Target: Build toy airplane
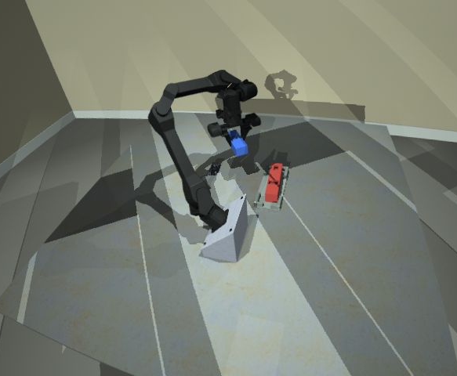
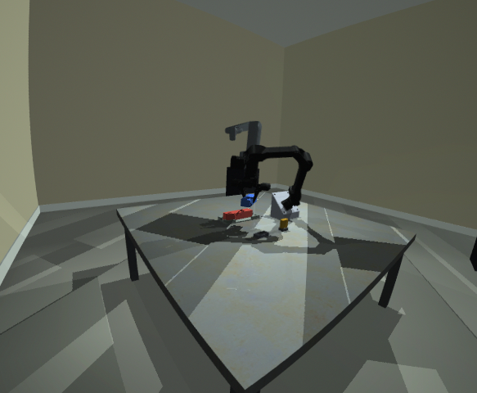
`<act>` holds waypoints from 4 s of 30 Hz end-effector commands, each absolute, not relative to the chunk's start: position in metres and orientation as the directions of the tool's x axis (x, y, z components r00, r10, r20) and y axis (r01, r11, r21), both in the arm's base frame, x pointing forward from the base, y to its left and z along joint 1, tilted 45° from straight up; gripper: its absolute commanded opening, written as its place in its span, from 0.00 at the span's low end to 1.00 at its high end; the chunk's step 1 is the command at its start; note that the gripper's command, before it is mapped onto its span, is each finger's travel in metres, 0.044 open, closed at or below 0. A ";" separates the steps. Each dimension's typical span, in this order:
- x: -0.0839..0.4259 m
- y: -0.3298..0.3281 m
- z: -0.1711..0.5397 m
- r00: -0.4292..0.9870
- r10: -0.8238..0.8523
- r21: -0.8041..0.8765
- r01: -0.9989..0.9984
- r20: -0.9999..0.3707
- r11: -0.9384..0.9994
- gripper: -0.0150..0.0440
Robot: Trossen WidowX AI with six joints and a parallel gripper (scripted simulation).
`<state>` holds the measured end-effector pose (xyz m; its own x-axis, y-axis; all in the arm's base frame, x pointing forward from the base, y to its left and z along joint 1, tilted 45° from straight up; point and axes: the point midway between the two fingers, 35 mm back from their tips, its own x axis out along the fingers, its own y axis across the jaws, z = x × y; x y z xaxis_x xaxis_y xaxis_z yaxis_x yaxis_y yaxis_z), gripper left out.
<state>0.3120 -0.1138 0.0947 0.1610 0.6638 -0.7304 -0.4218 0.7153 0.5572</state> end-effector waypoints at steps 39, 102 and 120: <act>0.244 -0.173 -0.012 0.156 0.669 0.141 -0.919 -0.727 0.368 0.25; 0.221 -0.157 -0.070 0.158 0.680 -0.036 -0.981 -0.716 0.190 0.59; 0.222 -0.155 -0.072 0.152 0.680 -0.037 -0.983 -0.717 0.182 0.43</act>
